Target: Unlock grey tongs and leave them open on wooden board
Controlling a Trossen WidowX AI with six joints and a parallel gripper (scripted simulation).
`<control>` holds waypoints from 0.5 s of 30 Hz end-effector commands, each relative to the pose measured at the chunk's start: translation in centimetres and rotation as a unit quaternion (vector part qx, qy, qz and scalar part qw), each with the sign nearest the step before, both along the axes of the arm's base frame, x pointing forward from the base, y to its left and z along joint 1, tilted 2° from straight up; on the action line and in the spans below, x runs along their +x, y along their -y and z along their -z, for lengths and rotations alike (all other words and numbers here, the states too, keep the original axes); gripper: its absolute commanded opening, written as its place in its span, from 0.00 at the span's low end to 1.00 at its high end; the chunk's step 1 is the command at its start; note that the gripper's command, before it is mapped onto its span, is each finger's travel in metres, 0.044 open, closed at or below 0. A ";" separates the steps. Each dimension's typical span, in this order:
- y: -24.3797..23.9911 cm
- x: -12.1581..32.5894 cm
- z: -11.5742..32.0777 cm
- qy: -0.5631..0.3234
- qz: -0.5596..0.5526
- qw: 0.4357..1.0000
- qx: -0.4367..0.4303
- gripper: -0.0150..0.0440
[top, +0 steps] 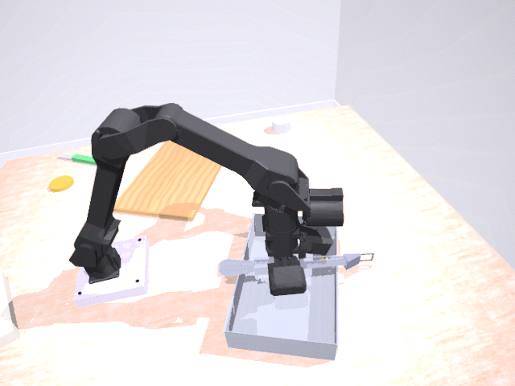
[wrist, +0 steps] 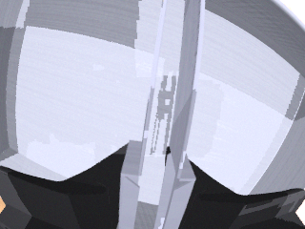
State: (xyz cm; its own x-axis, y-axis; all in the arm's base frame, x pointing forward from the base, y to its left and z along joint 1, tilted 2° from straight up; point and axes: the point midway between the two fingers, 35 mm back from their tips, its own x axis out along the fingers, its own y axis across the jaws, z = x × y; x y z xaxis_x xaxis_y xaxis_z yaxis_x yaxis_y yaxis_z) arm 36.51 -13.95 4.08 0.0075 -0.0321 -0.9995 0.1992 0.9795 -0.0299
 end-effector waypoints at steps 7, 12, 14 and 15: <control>0.0 0.0 -0.1 0.000 0.000 1.000 0.000 0.30; 0.0 0.0 -0.1 0.000 0.000 1.000 0.000 0.11; 0.0 0.1 -0.3 0.000 0.000 1.000 0.000 0.02; 0.0 0.1 -0.7 0.000 0.000 1.000 0.000 0.00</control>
State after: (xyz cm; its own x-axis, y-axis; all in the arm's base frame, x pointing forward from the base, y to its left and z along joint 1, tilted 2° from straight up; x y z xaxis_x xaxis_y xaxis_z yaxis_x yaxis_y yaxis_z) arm 36.49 -13.94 4.14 0.0060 -0.0311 -0.9995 0.1983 0.9797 -0.0293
